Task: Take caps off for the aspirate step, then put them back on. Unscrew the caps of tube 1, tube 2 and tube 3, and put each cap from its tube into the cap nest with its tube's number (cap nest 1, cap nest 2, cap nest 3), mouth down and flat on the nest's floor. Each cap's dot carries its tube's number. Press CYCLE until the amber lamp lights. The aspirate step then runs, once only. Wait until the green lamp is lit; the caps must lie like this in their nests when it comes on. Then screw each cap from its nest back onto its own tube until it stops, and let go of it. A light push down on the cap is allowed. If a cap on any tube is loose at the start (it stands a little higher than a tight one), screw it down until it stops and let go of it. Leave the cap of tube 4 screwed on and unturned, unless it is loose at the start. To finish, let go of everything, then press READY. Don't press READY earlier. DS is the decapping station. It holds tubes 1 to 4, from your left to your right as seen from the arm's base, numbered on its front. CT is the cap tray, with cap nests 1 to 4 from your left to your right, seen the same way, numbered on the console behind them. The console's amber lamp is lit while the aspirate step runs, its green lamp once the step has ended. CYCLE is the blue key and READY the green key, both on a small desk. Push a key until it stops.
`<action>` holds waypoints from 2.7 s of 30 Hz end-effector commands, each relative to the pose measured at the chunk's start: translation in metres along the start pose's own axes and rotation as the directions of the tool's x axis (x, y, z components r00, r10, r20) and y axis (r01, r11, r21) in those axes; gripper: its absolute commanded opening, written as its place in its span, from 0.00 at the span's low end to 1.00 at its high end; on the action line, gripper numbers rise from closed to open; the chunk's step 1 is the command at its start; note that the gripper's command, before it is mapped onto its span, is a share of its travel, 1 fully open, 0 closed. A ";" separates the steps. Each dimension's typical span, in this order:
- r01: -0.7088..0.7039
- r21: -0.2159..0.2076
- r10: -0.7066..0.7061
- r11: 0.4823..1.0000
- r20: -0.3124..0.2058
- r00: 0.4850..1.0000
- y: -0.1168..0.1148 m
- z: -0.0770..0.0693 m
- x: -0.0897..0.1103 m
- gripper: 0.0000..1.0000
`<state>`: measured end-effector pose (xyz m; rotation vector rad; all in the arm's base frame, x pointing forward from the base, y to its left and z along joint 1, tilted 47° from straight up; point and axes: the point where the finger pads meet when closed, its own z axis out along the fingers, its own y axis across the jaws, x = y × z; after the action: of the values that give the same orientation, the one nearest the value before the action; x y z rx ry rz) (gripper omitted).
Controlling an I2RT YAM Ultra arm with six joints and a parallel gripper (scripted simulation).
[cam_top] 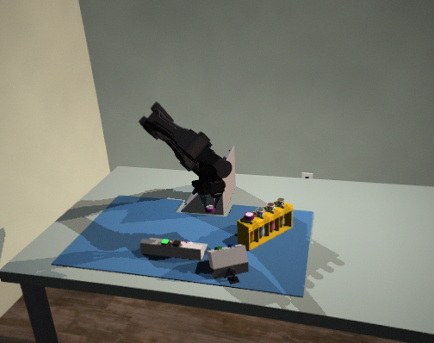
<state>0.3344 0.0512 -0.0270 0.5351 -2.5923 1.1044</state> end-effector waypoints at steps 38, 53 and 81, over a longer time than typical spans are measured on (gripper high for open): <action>0.978 0.028 -0.978 0.207 0.016 0.207 0.236 -0.009 0.012 0.00; 0.978 0.028 -0.978 0.207 0.017 0.207 0.271 -0.009 0.015 0.00; 0.978 0.028 -0.978 0.207 0.017 0.207 0.276 -0.009 0.017 0.00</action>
<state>0.2009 0.2224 -0.1911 1.8449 -1.5024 0.5598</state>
